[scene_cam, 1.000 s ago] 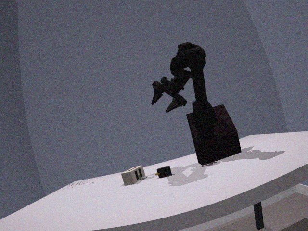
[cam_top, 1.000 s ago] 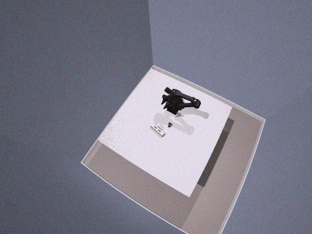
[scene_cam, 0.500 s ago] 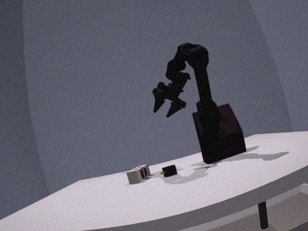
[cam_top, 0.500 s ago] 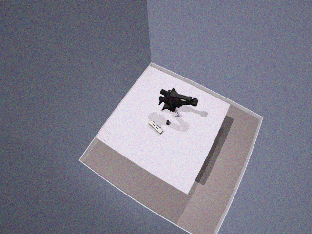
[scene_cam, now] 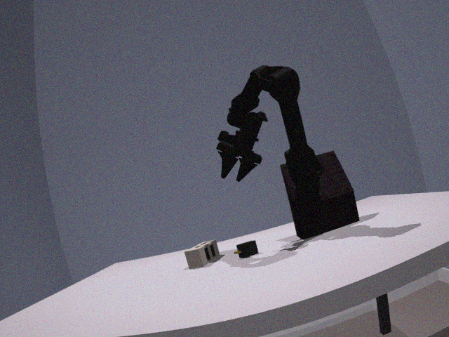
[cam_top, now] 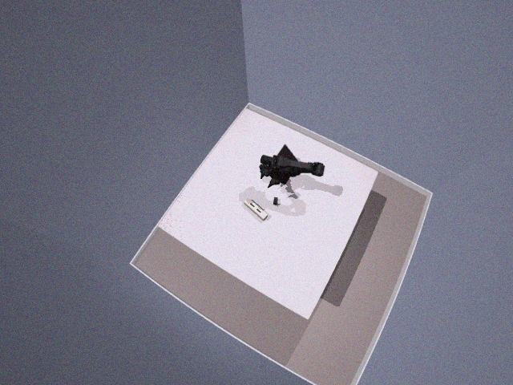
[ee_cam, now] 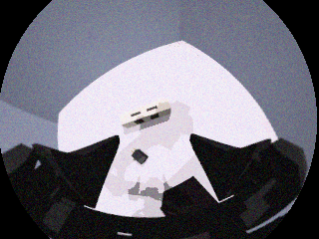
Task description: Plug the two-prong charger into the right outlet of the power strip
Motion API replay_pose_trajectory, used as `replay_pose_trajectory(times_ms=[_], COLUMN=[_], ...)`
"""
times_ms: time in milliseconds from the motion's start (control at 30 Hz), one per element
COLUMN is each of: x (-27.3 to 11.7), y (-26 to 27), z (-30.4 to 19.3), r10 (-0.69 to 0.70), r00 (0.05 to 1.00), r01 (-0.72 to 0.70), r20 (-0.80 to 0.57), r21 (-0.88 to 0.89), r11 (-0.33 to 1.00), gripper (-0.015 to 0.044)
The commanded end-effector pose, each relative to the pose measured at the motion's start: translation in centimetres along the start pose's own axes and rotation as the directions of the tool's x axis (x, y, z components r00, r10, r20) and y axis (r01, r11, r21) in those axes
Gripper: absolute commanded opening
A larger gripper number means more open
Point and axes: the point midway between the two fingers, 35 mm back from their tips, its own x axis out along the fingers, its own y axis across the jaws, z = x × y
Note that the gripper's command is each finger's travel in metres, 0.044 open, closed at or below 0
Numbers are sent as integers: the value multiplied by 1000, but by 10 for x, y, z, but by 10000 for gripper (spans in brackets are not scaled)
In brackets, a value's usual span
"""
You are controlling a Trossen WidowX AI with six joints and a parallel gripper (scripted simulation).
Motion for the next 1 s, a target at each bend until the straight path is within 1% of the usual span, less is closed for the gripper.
replay_pose_trajectory(times_ms=[0,433,967], x=[10,40,72], y=[4,21,40], z=[-4,-19,-45], r10=[-4,-24,-69], r00=[999,982,938], r01=[2,-20,-88], r20=[-47,-186,-339], r21=[-53,-234,-425], r11=[999,972,901], gripper=[440,440,440])
